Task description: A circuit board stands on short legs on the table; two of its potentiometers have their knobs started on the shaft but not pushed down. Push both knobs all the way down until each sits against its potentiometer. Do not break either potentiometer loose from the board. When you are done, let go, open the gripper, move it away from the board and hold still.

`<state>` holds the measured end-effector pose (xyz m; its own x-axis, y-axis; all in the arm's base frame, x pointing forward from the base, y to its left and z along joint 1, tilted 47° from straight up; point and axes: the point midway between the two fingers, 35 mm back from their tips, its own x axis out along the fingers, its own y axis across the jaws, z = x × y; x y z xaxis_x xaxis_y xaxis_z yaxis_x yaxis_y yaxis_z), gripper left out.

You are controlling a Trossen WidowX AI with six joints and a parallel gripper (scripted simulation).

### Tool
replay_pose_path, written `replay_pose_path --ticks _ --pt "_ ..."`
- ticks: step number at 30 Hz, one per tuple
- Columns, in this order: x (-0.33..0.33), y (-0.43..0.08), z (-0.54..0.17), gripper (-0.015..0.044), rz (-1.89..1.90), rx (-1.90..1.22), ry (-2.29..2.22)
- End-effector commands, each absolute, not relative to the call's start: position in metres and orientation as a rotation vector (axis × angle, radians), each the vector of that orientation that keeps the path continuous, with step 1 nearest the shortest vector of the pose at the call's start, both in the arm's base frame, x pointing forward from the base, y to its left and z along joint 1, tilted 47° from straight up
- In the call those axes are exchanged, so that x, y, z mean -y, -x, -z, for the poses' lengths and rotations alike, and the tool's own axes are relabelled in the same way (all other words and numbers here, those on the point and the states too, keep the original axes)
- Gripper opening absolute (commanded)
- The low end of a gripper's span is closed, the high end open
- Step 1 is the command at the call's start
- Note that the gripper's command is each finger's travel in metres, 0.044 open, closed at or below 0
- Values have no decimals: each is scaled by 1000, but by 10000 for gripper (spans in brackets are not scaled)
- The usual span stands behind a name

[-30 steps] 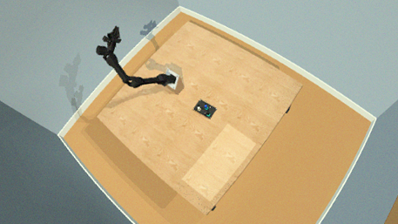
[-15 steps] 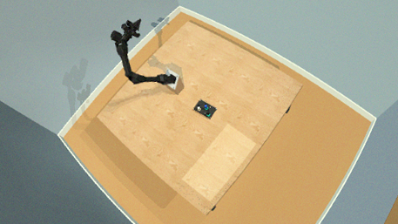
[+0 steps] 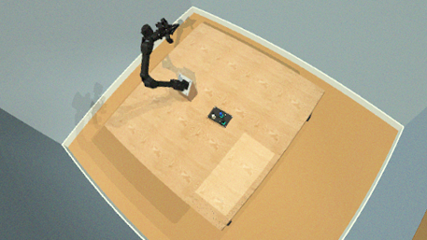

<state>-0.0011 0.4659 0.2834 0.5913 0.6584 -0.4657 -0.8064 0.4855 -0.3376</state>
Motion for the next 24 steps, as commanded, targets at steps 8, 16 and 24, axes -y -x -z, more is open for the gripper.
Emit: replay_pose_path --ticks 8,16,24 --pt "-444 -112 -225 0 -623 -481 545" --pt "-406 -182 -191 0 -417 -600 495" --pt "-355 -249 -155 0 -180 -708 458"
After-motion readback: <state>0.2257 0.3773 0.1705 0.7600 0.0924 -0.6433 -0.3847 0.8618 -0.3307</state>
